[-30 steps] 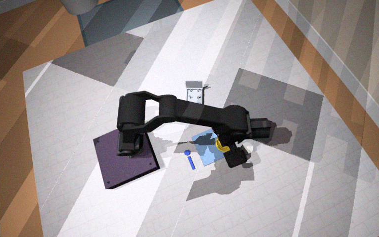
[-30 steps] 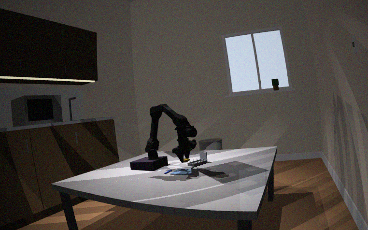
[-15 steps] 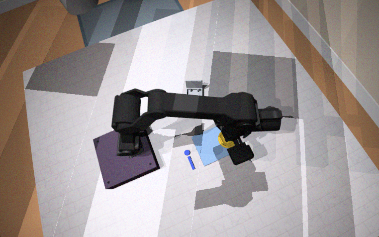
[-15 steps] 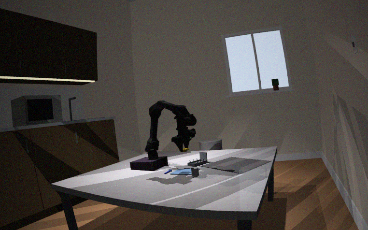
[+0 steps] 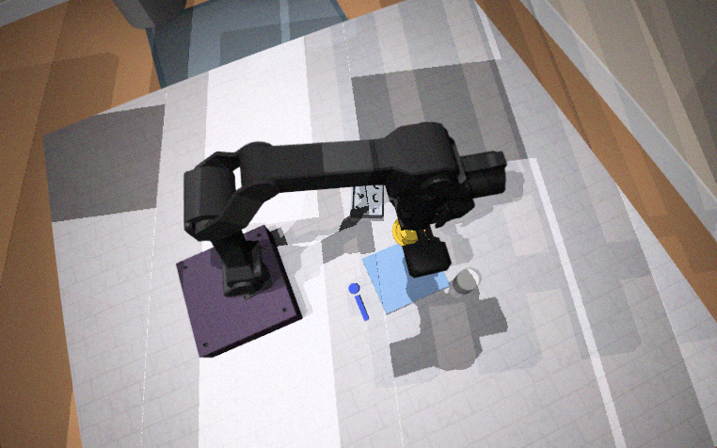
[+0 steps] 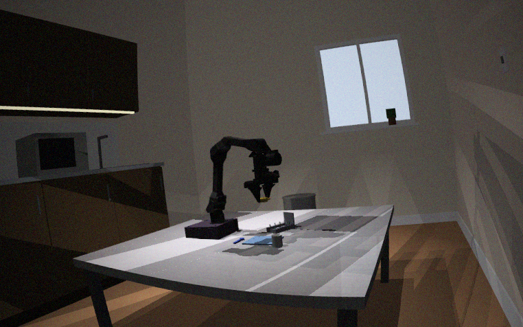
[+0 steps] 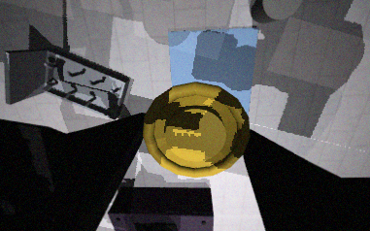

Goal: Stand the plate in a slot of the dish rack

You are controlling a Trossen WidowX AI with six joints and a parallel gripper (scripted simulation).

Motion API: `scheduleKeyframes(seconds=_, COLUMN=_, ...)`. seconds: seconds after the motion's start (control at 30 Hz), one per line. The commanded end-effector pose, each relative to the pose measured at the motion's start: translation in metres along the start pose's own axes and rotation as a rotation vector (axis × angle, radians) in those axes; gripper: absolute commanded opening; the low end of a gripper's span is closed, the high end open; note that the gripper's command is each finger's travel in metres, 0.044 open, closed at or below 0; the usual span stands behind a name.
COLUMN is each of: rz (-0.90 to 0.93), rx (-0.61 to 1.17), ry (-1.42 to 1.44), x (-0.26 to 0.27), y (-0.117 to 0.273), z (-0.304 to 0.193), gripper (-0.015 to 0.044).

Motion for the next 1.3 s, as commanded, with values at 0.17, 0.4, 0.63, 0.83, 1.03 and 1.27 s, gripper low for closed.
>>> scheduleKeyframes(seconds=0.17, rz=0.012, rx=0.0, ry=-0.25, x=0.09, y=-0.004, z=-0.047, gripper=0.0)
scheduleKeyframes(seconds=0.4, rz=0.023, rx=-0.007, ry=-0.253, x=0.092, y=-0.007, z=-0.046, gripper=0.0)
scheduleKeyframes(seconds=0.63, rz=0.14, rx=-0.084, ry=-0.22, x=0.092, y=-0.034, z=-0.022, gripper=0.0)
scheduleKeyframes(seconds=0.83, rz=0.236, rx=-0.16, ry=-0.183, x=0.09, y=-0.057, z=-0.004, gripper=0.0)
scheduleKeyframes(seconds=1.03, rz=0.325, rx=-0.242, ry=-0.138, x=0.088, y=-0.078, z=0.012, gripper=0.0)
scheduleKeyframes(seconds=1.27, rz=0.42, rx=-0.346, ry=-0.076, x=0.084, y=-0.101, z=0.026, gripper=0.0)
Point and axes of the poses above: the point midway between the two fingers, 35 mm back from their tips, its own y axis back along the fingers, its own x axis across the jaws, z = x × y, the point moved 7 cm from there along y, back along the fingers, and after that the axes turned 12 degrees about y, right-handed, at the moved point
